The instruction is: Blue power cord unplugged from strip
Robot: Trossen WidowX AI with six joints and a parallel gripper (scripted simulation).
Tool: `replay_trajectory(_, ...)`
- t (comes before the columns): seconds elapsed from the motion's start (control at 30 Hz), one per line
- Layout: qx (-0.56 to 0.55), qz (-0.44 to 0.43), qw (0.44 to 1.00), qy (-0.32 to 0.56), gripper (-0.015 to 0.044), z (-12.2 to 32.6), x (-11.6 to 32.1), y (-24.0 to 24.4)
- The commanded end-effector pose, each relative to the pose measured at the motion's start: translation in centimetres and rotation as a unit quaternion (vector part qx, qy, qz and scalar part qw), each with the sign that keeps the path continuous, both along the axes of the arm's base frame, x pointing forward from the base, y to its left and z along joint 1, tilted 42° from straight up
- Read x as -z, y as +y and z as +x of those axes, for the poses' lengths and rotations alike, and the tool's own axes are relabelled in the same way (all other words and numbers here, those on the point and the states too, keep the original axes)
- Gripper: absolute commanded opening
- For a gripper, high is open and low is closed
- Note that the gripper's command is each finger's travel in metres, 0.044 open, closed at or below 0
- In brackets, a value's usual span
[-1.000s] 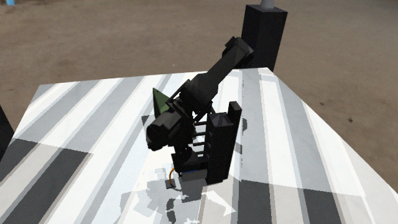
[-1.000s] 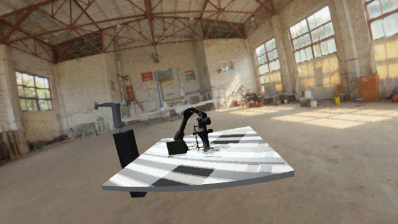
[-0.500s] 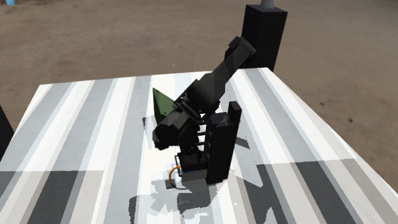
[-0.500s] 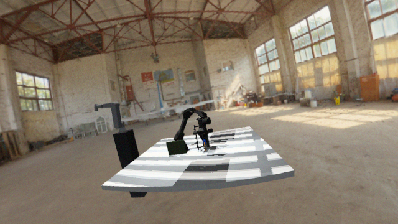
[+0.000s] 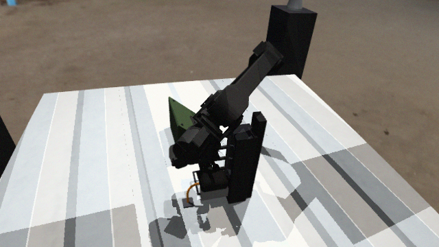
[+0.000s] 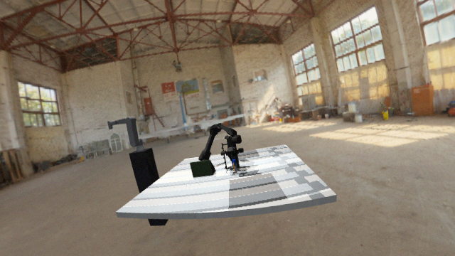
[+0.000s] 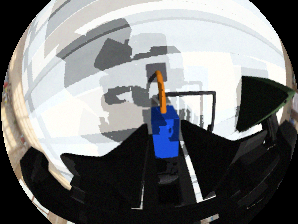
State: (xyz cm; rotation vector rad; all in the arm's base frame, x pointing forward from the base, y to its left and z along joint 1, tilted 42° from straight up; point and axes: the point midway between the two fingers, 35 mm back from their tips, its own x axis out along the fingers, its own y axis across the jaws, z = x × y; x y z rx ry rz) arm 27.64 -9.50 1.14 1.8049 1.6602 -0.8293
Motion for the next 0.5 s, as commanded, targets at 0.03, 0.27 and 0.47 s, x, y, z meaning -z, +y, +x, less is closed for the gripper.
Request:
replay_trajectory(0.03,0.0,0.0,1.0,0.0,0.0081,0.01,-0.02,-0.02)
replay_trajectory(0.27,0.0,0.0,1.0,0.0,0.0015,0.01,-0.02,-0.02)
replay_trajectory(0.47,0.0,0.0,1.0,0.0,0.0,0.02,0.14,-0.23)
